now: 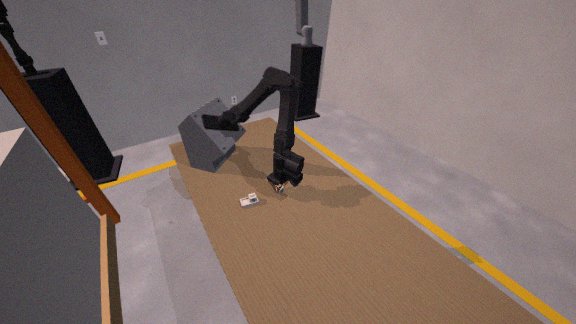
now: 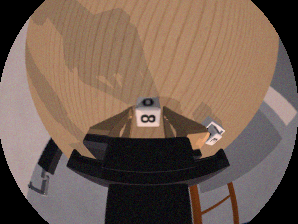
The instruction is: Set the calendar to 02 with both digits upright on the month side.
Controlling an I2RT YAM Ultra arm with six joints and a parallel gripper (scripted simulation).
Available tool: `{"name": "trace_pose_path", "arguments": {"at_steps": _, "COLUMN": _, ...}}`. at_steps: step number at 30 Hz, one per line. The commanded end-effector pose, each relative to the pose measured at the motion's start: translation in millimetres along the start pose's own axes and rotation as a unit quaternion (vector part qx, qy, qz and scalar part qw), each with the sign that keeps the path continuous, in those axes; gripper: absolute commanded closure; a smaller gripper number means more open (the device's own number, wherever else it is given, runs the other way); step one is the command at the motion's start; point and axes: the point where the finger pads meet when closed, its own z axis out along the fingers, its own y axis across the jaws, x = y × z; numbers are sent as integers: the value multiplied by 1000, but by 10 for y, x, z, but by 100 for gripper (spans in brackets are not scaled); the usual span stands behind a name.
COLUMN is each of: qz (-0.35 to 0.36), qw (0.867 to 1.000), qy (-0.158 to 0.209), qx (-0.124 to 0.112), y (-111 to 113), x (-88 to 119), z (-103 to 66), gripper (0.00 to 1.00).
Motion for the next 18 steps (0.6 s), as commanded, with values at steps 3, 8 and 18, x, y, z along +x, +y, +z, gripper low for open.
{"name": "trace_pose_path", "arguments": {"at_steps": 3, "qz": -1, "qw": 1000, "qy": -5, "qx": 1, "y": 2, "x": -35, "z": -19, "gripper": 55}}
{"name": "trace_pose_path", "arguments": {"at_steps": 8, "qz": -1, "qw": 1000, "qy": -5, "qx": 1, "y": 2, "x": -35, "z": -19, "gripper": 55}}
{"name": "trace_pose_path", "arguments": {"at_steps": 18, "qz": -1, "qw": 1000, "qy": -5, "qx": 1, "y": 2, "x": -35, "z": -19, "gripper": 74}}
